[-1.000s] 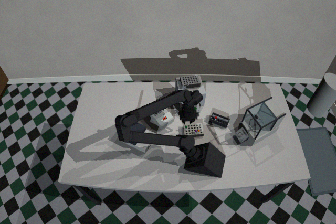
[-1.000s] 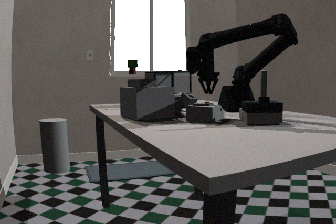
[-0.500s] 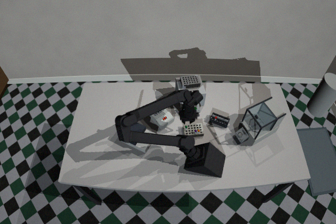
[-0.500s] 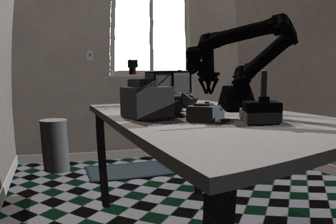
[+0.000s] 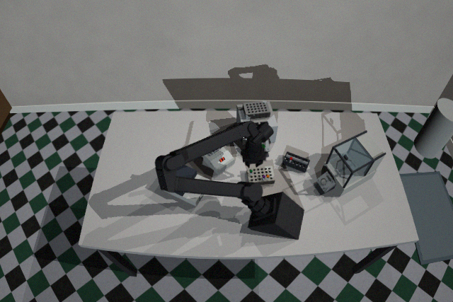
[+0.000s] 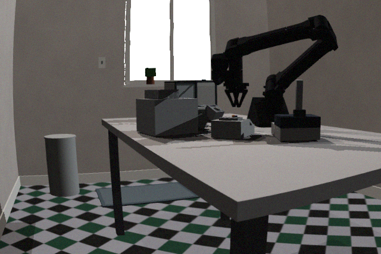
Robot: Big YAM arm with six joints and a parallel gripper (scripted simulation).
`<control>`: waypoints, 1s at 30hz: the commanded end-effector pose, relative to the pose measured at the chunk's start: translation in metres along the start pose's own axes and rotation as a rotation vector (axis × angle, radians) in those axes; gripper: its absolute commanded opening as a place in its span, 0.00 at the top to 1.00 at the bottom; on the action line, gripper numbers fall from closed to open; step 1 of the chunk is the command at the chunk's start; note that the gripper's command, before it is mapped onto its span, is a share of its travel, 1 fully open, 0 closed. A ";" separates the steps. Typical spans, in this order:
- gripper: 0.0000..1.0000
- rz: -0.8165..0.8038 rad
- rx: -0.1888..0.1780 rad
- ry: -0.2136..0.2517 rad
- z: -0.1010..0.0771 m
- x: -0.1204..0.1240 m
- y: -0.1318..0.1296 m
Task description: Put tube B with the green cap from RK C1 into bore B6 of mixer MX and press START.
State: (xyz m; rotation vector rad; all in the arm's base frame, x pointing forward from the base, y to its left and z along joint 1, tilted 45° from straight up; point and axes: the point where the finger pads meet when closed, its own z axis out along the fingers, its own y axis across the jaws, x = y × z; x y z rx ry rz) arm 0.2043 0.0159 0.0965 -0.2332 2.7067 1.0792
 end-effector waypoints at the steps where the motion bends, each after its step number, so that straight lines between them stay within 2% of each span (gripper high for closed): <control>1: 0.64 -0.013 0.006 -0.004 0.005 -0.005 0.002; 7: 0.64 -0.011 0.004 -0.002 0.015 -0.004 0.002; 9: 0.64 -0.011 0.004 -0.002 0.015 -0.004 0.002; 10: 0.64 -0.025 0.015 -0.013 0.011 -0.013 0.001; 11: 0.64 -0.009 0.002 0.000 0.019 -0.004 0.002; 21: 0.64 -0.001 -0.003 0.006 0.037 -0.003 0.001; 23: 0.64 -0.017 0.008 -0.006 0.031 -0.013 0.001; 30: 0.64 -0.018 0.012 -0.014 0.028 -0.012 0.000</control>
